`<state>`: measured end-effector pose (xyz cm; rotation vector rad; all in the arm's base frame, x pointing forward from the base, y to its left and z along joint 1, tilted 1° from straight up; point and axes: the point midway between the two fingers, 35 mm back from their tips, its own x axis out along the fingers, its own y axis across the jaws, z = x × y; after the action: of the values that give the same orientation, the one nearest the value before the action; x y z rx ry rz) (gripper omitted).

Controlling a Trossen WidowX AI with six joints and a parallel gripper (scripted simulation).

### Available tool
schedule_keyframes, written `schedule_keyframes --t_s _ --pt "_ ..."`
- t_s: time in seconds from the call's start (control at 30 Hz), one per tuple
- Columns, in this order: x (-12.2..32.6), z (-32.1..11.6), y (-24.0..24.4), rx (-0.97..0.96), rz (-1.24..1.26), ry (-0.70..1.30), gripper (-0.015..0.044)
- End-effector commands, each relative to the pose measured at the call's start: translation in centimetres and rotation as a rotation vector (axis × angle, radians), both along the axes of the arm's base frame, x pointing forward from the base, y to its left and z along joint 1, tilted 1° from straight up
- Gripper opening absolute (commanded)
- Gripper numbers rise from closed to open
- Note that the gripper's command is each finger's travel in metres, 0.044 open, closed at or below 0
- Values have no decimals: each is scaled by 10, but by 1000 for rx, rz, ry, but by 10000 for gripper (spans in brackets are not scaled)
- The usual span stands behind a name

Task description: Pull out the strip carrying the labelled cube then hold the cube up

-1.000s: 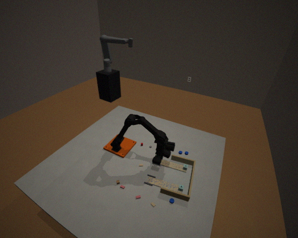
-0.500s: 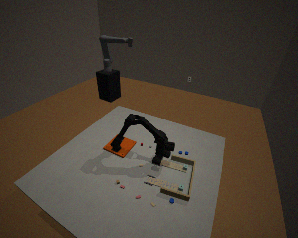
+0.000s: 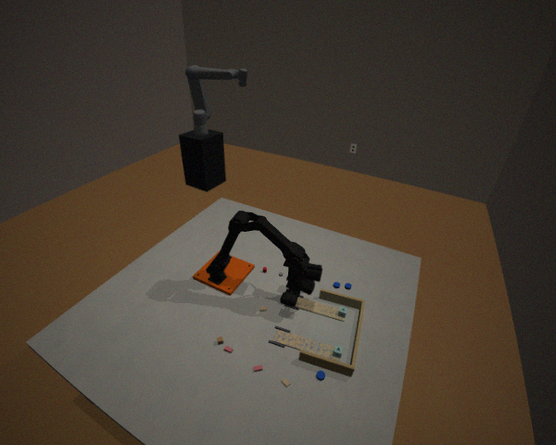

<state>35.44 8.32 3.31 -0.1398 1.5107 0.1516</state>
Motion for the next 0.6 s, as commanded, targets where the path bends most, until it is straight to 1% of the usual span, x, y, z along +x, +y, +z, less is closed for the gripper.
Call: schedule_keyframes --t_s 0.0,0.57 --pt "-12 -4 -2 0 -2 20 0" --pt "-37 -6 -7 0 -2 21 0"
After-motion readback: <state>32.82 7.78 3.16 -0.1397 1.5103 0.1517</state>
